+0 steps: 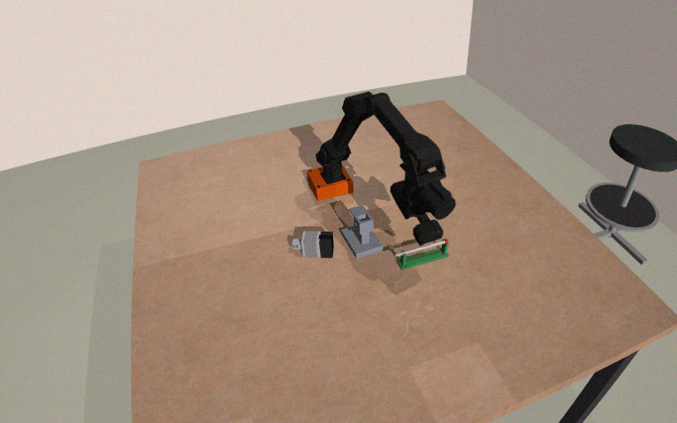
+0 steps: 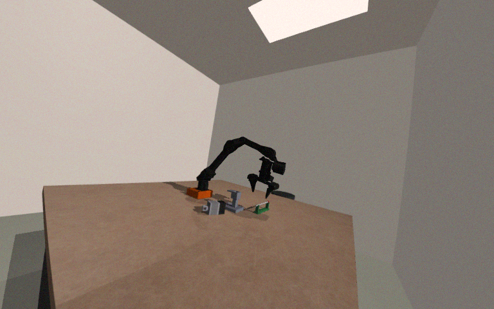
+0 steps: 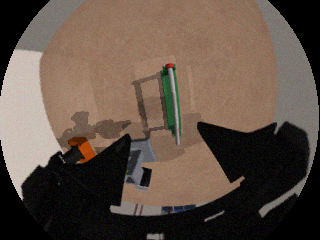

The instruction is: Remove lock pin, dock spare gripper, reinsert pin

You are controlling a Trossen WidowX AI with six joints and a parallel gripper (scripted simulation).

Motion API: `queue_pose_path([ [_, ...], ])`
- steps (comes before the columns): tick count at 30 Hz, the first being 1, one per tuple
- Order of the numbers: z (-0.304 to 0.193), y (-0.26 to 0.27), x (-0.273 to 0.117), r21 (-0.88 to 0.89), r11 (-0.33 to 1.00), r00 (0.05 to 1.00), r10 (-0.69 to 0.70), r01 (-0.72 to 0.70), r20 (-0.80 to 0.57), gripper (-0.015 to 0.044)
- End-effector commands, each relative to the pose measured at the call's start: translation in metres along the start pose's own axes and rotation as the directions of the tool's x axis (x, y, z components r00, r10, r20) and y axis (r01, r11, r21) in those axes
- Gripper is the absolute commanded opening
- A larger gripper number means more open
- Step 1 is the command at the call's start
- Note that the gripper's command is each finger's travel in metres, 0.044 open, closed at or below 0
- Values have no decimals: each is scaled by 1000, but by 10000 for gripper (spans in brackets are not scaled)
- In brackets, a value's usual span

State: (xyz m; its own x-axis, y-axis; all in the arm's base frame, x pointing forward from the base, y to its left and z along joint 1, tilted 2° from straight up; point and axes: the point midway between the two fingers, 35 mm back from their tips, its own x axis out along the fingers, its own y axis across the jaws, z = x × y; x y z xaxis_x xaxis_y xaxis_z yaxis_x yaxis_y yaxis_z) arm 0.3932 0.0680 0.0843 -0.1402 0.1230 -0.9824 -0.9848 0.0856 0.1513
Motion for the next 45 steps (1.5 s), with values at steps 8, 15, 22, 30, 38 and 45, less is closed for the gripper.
queue_pose_path([
  [8,1,3,-16,3,1000,1000,1,-1,0,440],
  [15,6,12,-65,19,998,998,-59,58,18,440],
  [22,0,12,-66,86,994,998,-65,64,1,440],
  [30,-62,24,-63,803,572,986,-78,167,-150,440],
  [38,-121,45,-60,921,-277,952,-59,274,-301,440],
  [45,-163,67,-58,584,-777,914,-28,235,-405,440],
])
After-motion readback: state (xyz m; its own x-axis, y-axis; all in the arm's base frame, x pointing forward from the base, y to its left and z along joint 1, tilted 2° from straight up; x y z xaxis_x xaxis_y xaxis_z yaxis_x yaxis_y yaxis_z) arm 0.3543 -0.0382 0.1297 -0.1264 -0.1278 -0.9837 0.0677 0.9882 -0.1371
